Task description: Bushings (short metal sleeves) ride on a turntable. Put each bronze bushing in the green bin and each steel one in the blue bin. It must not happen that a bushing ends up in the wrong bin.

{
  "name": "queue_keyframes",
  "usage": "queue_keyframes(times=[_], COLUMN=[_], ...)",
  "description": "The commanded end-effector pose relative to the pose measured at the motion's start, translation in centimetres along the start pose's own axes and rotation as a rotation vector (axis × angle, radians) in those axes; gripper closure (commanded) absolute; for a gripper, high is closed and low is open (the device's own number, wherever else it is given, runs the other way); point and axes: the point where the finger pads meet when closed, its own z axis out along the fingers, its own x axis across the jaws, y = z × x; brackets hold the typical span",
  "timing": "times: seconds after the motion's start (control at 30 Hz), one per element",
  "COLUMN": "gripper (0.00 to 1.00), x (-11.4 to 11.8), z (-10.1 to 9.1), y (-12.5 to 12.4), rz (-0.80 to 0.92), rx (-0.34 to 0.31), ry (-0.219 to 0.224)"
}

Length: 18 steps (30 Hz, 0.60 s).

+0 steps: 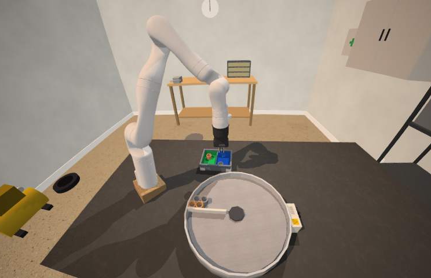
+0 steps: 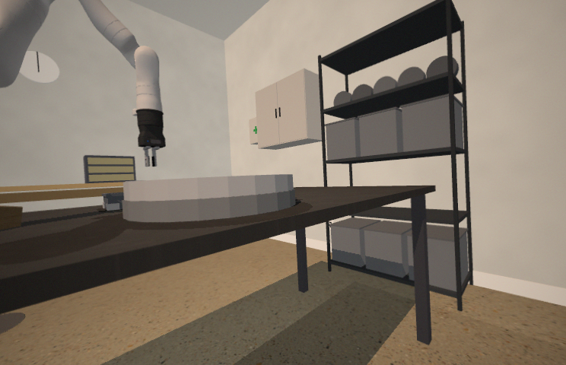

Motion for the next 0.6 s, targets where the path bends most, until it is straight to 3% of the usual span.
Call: queue_keyframes(times=[0.0, 0.03, 0.13, 0.23, 0.3, 0.37, 0.47, 0.57], gripper=[0.6, 0.6, 0.6, 0.6, 0.6, 0.6, 0.6, 0.6], x=[-0.6, -0.8, -0.8, -1.5, -1.5, -2.0, -2.0, -2.8], z=[-0.1, 0.0, 0.0, 0.1, 0.1, 0.2, 0.2, 0.3], y=[3.2, 4.2, 4.2, 7.5, 7.5, 9.6, 9.6, 12.8], rz=[0.027, 0.027, 0.027, 0.027, 0.027, 0.027, 0.027, 0.027], rx=[0.004, 0.004, 0.004, 0.004, 0.004, 0.004, 0.004, 0.004], ry=[-0.001, -0.001, -0.001, -0.001, -0.001, -0.001, -0.001, -0.001])
